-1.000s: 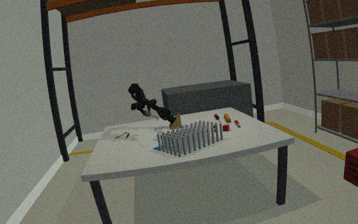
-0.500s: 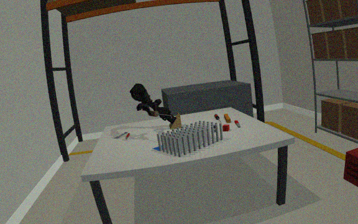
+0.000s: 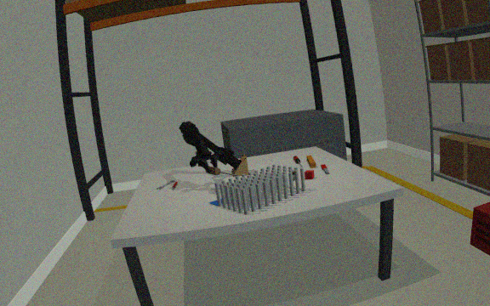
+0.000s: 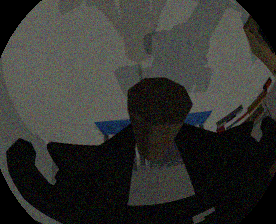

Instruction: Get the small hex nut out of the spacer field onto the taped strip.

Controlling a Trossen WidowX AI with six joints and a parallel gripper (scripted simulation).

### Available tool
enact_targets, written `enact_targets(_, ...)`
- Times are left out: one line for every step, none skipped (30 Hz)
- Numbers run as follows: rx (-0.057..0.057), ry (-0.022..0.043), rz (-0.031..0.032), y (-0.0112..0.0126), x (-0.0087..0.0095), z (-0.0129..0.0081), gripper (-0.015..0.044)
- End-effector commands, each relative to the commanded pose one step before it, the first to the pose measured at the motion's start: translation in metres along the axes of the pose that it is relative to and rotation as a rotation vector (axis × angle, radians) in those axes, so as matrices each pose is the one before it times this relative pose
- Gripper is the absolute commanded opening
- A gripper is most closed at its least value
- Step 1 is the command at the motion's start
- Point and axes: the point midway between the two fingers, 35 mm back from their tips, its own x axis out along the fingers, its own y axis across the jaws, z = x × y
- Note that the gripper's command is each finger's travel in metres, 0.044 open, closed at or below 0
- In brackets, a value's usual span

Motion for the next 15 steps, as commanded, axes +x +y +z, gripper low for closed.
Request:
enact_targets(-0.0014,0.00941,0.00329,0.00052,0.01512,0.01137,0.0)
enact_targets(-0.0001,0.00026,0.00132,0.00004,0.00423,0.00357,0.0)
enact_targets(-0.0003,0.00026,0.00146,-0.00003,0.00416,0.00365,0.0)
enact_targets(-0.0004,0.00023,0.0016,-0.0001,0.00409,0.00374,0.0)
enact_targets(-0.0005,0.00022,0.00174,-0.00019,0.00401,0.00381,0.0)
enact_targets(-0.0006,0.00019,0.00188,-0.00027,0.00393,0.00387,0.0)
enact_targets(-0.0008,0.00016,0.002,-0.00037,0.00385,0.00394,0.0)
enact_targets(-0.0008,0.0001,0.00173,-0.0004,0.00316,0.00334,0.0)
enact_targets(-0.0009,0.00009,0.00173,-0.00047,0.00296,0.00325,0.0)
enact_targets(-0.001,0.00008,0.00175,-0.00053,0.00277,0.00314,0.0)
enact_targets(-0.0009,0.00008,0.00141,-0.00049,0.00208,0.00243,0.0)
enact_targets(-0.0007,0.00015,0.00096,-0.00033,0.00113,0.0014,0.0)
enact_targets(-0.0002,0.00024,0.00057,-0.00004,0.0001,0.00022,0.0)
enact_targets(0.0,0.0,0.0,0.00001,0.00006,-0.00009,0.0)
enact_targets(0.0,0.00001,0.0,0.00002,0.00011,-0.00018,0.0)
